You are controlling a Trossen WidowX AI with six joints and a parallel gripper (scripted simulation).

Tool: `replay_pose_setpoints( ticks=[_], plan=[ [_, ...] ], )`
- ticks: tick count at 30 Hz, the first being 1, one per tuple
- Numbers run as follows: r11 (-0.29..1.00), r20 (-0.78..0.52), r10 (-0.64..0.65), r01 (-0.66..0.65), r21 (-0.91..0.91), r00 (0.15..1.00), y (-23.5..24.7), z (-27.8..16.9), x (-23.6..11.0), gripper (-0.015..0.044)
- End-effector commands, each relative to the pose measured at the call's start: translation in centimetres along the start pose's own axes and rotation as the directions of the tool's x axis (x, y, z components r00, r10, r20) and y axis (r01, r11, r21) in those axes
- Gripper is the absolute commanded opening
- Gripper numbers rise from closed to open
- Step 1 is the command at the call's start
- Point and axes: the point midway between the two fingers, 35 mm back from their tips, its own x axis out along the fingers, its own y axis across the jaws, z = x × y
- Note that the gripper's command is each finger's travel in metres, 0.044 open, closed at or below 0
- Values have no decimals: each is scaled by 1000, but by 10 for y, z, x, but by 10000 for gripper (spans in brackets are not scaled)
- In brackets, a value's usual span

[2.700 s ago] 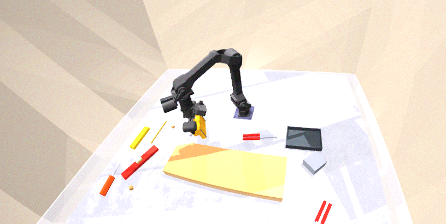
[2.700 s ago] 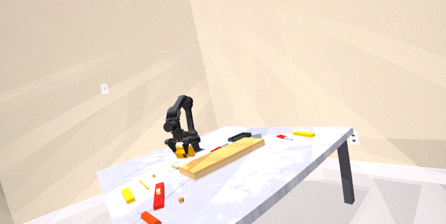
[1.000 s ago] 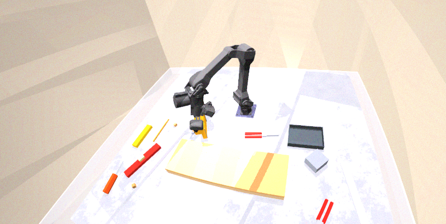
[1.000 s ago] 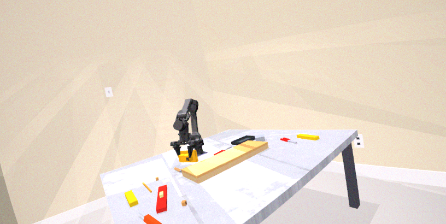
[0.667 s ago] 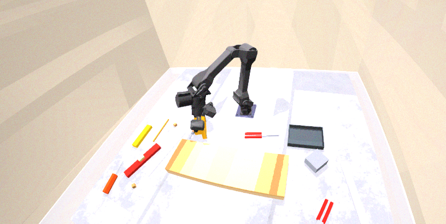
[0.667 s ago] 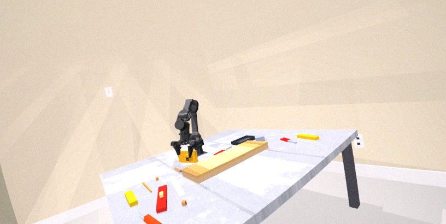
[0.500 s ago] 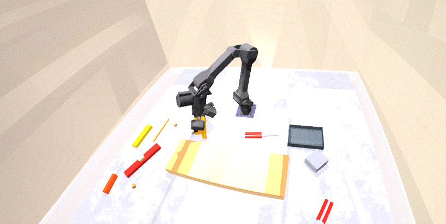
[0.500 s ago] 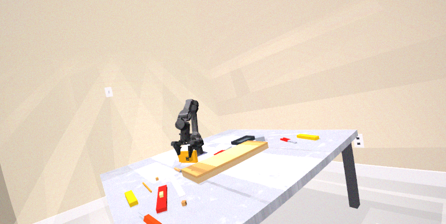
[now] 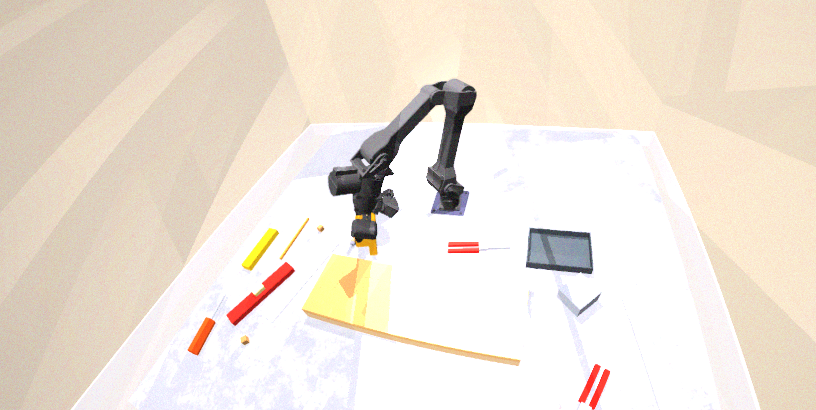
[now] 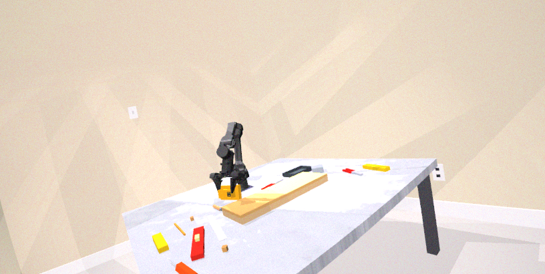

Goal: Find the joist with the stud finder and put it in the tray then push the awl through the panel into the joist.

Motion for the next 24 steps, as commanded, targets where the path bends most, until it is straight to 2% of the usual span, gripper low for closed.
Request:
replay_pose_setpoints(
  ticks=[1, 24],
  plan=[
    [1000, -40, -3, 3, 5, 999, -1, -3, -3, 0],
    [1000, -151, -3, 4, 7, 989, -1, 0, -3, 0]
  ],
)
